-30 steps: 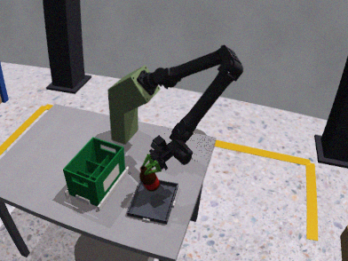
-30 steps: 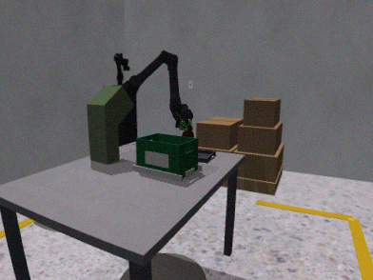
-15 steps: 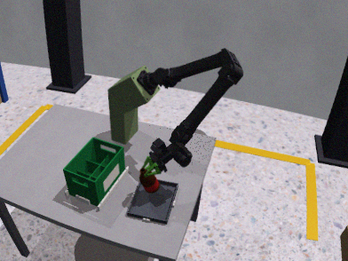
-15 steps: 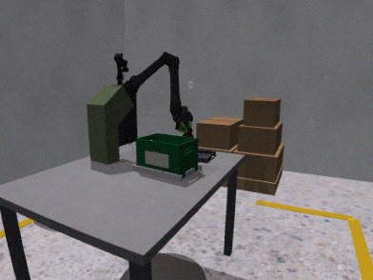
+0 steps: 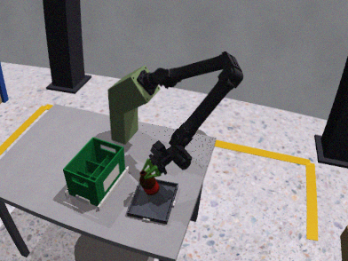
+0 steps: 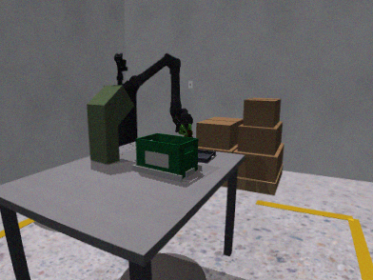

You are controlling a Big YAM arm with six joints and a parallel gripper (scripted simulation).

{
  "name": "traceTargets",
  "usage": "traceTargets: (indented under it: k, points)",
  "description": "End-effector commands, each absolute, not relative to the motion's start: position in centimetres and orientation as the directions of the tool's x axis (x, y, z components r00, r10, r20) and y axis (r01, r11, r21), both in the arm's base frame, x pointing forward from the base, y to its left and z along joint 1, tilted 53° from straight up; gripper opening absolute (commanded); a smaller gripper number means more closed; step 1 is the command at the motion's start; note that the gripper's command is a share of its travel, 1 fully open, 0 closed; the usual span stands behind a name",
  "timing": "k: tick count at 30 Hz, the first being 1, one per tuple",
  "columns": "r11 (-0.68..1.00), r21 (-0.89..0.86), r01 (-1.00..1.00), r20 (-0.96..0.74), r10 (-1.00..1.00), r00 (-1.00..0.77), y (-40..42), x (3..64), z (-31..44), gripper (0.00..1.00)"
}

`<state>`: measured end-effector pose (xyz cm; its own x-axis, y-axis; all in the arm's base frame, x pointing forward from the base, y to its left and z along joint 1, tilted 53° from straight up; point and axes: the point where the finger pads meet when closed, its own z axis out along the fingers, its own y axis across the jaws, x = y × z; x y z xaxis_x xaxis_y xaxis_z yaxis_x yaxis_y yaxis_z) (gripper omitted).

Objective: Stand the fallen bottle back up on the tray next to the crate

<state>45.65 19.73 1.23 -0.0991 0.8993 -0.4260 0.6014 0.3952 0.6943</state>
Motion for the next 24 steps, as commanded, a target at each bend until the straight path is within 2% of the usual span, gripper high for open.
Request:
traceTargets:
  k: [1,24]
  points:
    - [0.387,0.707,0.591,-0.42,0.903,-0.089,20.5,45.8,1.1,0.0]
    - [0.384,0.707,0.594,-0.421,0.903,-0.083,20.9,45.9,0.7,0.0]
